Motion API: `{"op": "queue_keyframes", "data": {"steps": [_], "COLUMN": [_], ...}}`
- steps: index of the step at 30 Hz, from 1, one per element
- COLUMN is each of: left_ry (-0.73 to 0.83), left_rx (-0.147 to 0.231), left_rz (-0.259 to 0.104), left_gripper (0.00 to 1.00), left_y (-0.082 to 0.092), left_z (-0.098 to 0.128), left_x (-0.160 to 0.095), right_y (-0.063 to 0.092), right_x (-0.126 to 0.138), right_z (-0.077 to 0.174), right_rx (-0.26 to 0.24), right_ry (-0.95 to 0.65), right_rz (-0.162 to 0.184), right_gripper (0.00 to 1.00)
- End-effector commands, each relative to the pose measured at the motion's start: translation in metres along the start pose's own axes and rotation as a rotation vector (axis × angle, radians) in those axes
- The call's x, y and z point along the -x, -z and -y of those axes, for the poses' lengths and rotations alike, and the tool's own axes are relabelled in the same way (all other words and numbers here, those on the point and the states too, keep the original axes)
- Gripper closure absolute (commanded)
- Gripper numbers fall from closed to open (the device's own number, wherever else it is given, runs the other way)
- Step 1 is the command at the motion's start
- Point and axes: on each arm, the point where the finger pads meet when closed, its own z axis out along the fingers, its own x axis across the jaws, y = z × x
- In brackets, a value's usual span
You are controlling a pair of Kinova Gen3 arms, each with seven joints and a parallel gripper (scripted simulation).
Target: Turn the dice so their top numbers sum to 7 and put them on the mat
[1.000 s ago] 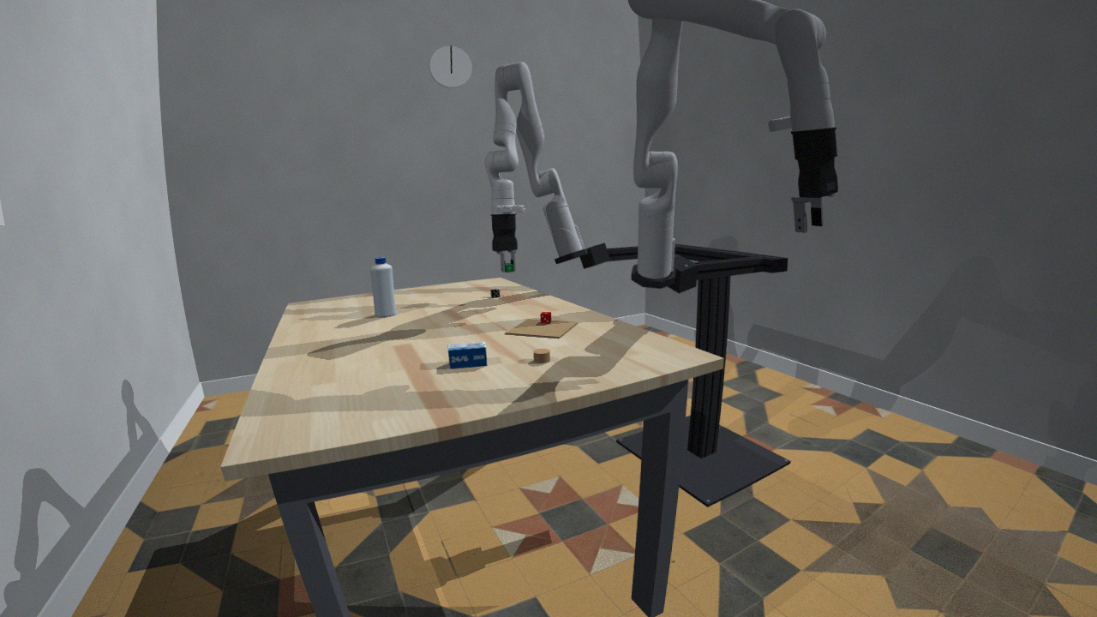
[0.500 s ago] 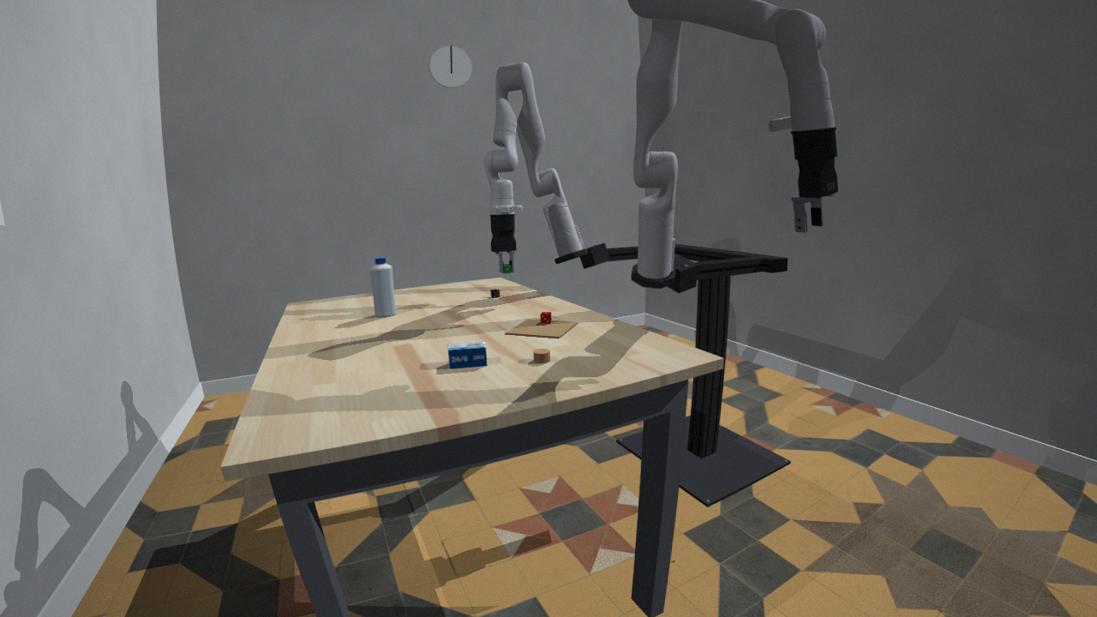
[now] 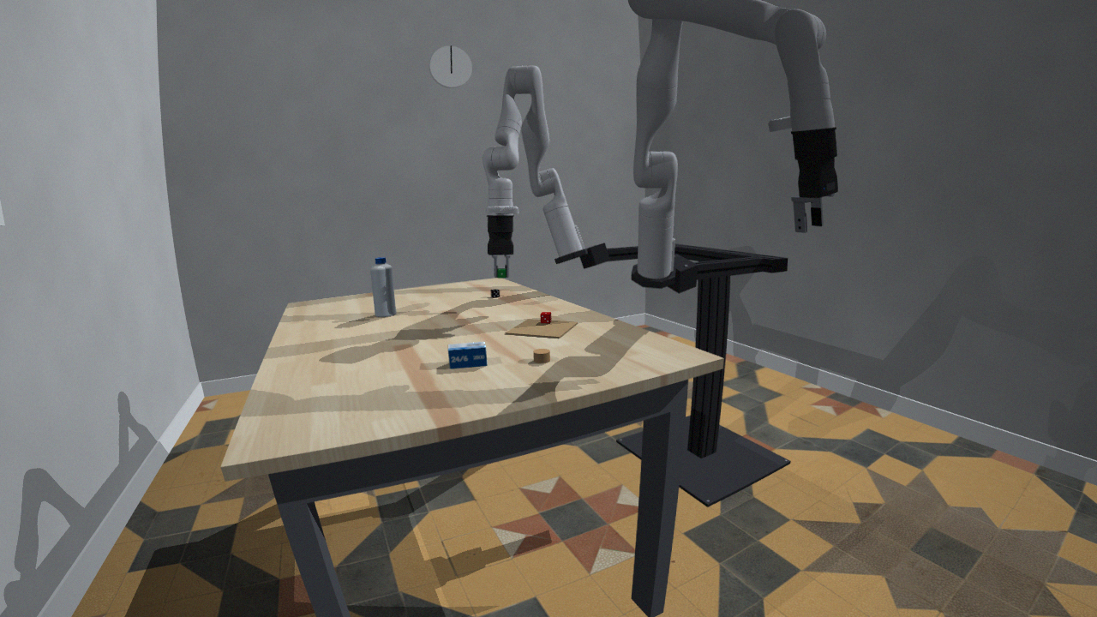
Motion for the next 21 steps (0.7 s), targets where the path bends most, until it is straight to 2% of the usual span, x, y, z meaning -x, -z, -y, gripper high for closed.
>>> {"op": "queue_keyframes", "data": {"steps": [1,5,7,11,12,15,21], "left_ry": [0.0,0.0,0.0,0.0,0.0,0.0,0.0], "left_rx": [0.002,0.002,0.002,0.002,0.002,0.002,0.002], "left_rz": [0.0,0.0,0.0,0.0,0.0,0.0,0.0], "left_gripper": [0.0,0.0,0.0,0.0,0.0,0.0,0.0], "left_y": [0.001,0.001,0.001,0.001,0.001,0.001,0.001], "left_z": [0.0,0.0,0.0,0.0,0.0,0.0,0.0], "left_x": [0.0,0.0,0.0,0.0,0.0,0.0,0.0], "right_y": [-0.001,0.0,0.0,0.003,0.003,0.005,0.008], "right_x": [-0.006,-0.004,-0.004,0.005,0.006,0.017,0.04], "right_z": [0.037,0.073,0.073,0.121,0.122,0.154,0.198], "right_rx": [0.015,0.014,0.014,0.009,0.009,0.005,0.0], "right_ry": [-0.069,-0.133,-0.133,-0.21,-0.212,-0.261,-0.323], "right_rz": [-0.007,-0.01,-0.01,-0.005,-0.005,0.002,0.019], "right_gripper": [0.51,0.51,0.51,0.51,0.51,0.51,0.51]}}
